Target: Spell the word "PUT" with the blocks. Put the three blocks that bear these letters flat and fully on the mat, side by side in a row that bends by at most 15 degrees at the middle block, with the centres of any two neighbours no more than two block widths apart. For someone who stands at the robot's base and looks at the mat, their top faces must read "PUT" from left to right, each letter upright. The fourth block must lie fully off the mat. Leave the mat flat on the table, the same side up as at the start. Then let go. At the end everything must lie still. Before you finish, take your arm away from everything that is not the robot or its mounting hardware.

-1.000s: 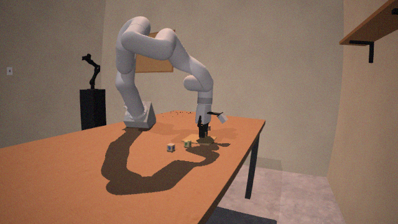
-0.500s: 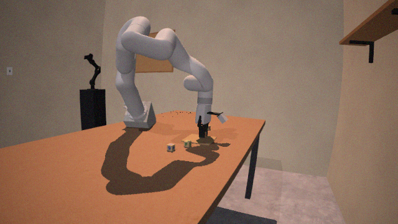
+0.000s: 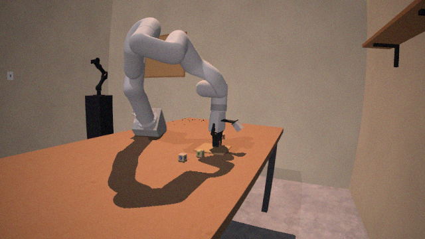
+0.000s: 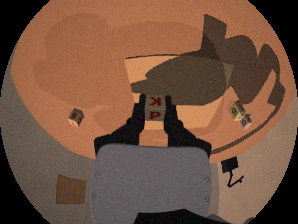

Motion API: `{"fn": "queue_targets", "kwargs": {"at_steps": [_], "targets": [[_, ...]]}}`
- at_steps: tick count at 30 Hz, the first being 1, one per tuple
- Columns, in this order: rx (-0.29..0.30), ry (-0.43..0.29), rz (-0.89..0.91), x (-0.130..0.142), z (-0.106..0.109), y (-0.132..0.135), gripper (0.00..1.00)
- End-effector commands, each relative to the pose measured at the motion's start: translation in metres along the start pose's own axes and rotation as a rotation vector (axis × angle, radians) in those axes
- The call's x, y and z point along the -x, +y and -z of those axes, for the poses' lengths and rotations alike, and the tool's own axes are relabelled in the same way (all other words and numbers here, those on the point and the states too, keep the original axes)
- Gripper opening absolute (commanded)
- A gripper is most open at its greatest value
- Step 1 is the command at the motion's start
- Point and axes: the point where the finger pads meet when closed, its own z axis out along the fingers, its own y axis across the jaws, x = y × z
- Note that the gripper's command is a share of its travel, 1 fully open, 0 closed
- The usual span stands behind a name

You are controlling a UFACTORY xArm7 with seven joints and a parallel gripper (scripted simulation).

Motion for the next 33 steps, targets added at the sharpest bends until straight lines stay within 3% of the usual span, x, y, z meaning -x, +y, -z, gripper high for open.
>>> {"fn": "queue_targets", "kwargs": {"at_steps": [1,15,28,33], "targets": [[-0.003,0.003,0.001,-0.001,0.001,-0.001,0.21],[-0.003,0.003,0.001,-0.001,0.001,-0.001,0.42],[-0.003,0.003,0.001,-0.001,0.002,-0.001,0.42],[-0.003,0.003,0.001,-0.001,0.012,-0.001,0.42]]}}
